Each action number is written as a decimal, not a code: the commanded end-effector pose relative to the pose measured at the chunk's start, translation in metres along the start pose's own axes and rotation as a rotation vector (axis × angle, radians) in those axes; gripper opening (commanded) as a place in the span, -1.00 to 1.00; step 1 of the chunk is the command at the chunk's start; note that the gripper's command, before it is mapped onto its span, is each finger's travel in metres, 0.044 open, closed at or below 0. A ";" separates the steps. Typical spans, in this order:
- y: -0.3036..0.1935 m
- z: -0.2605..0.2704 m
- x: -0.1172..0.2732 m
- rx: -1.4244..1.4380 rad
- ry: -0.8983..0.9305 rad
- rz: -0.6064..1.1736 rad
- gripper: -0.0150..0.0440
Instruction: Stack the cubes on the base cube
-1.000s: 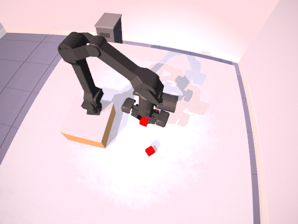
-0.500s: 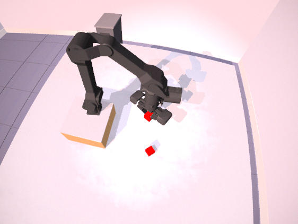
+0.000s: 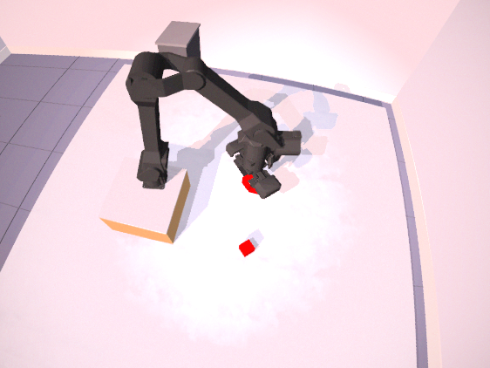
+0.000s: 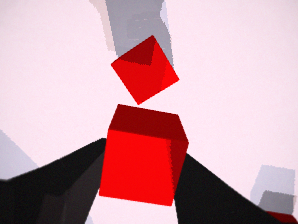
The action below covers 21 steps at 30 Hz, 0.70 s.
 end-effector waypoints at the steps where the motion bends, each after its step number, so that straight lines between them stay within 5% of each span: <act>1: 0.008 0.007 -0.003 -0.072 -0.008 -0.006 -0.14; 21: 0.009 0.007 -0.017 -0.077 -0.008 -0.006 -0.14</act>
Point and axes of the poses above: the point midway between the two fingers, 35 mm back from their tips, its own x axis back along the fingers, its own z axis across the jaws, y = z × x, the point moved 6 cm from there along x, back along the fingers, and after that the axes turned 8 degrees about -x, right-handed, at the moved point
